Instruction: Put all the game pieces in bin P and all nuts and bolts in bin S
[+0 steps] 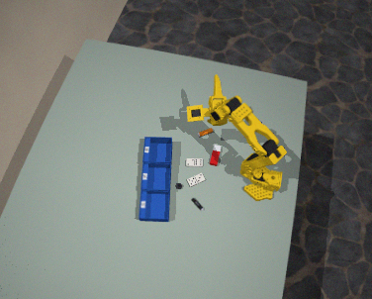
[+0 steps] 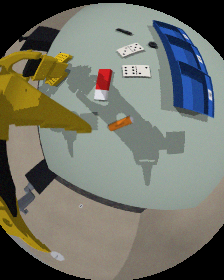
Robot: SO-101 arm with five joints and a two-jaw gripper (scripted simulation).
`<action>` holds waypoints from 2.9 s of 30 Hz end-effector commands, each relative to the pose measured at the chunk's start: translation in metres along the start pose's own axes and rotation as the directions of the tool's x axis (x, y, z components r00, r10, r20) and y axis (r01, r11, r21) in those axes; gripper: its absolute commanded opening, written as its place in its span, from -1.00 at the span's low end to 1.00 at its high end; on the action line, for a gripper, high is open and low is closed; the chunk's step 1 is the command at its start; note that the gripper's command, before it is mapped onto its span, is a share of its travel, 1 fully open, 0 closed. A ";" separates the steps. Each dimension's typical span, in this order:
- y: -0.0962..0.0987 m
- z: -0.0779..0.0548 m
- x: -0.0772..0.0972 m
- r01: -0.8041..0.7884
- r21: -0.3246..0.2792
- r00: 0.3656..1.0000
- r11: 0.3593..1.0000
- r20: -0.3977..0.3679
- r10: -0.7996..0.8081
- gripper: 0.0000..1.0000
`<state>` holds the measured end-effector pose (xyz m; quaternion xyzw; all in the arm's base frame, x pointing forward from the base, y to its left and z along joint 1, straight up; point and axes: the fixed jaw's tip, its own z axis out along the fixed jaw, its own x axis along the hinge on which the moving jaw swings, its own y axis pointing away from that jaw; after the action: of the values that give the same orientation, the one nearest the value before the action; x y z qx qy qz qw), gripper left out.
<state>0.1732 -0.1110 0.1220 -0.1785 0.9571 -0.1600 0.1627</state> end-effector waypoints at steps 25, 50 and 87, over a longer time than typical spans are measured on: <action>0.096 -0.024 -0.032 -0.362 -0.232 0.931 0.903 -0.142 0.337 1.00; 0.104 -0.030 -0.033 -0.395 -0.239 0.918 0.887 -0.146 0.369 1.00; 0.073 -0.013 -0.110 -0.256 -0.218 0.950 0.942 0.123 0.286 1.00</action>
<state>0.2363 -0.0015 0.1236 -0.0627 0.9763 -0.0216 0.2061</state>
